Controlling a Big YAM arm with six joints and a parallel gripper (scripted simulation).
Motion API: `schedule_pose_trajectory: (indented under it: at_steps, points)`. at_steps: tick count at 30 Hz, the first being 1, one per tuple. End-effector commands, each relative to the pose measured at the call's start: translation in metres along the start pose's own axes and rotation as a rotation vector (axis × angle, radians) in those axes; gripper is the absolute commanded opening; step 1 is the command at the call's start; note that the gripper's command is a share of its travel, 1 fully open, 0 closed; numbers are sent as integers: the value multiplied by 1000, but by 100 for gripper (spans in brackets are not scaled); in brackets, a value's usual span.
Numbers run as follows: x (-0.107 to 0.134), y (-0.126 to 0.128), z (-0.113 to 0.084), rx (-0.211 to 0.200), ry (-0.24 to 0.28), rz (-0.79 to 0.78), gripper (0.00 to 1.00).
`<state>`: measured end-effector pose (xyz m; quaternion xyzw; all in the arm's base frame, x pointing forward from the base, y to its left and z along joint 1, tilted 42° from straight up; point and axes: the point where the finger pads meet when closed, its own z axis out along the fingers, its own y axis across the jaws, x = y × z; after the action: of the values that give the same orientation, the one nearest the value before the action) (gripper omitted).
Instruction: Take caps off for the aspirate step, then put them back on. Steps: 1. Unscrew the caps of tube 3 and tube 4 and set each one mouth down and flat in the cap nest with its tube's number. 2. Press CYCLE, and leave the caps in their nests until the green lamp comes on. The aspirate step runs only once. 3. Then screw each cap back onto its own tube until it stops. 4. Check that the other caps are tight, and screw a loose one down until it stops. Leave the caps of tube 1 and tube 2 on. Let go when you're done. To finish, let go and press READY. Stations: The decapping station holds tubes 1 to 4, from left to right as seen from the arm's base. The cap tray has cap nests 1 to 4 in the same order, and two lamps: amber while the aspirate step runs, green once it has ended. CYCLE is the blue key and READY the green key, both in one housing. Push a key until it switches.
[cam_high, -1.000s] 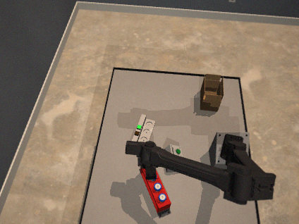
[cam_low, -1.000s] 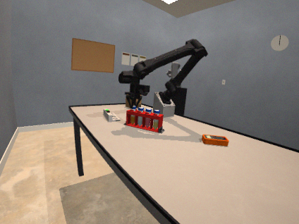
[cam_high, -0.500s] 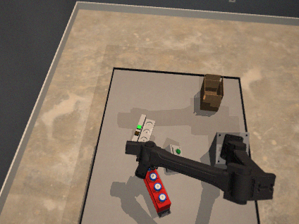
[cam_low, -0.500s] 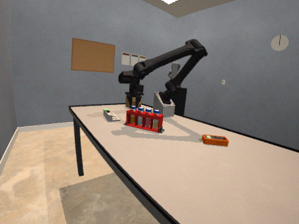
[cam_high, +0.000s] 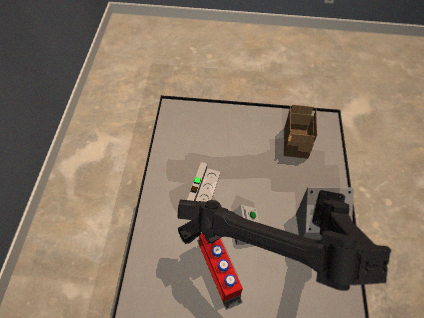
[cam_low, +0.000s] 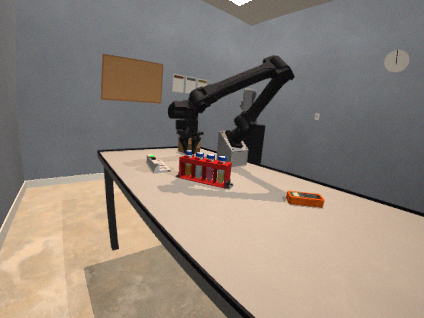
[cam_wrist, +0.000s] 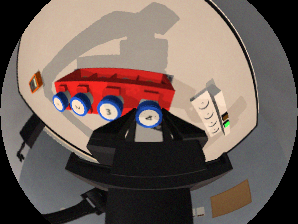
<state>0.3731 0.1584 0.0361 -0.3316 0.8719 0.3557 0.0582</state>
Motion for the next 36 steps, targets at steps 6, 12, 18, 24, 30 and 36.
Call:
schedule_pose_trajectory:
  at_steps: [6,12,18,24,30,36]
  points:
    - [-27,-2,-7,18,-38,403,0]
    - [-27,-1,-6,13,-39,653,0]
    - [-27,-1,-6,8,-40,903,0]
    - [-26,-2,-6,4,-41,1104,0]
    - [-27,-1,-6,-2,-43,1403,0]
    - [-27,-1,-6,-8,-46,1701,0]
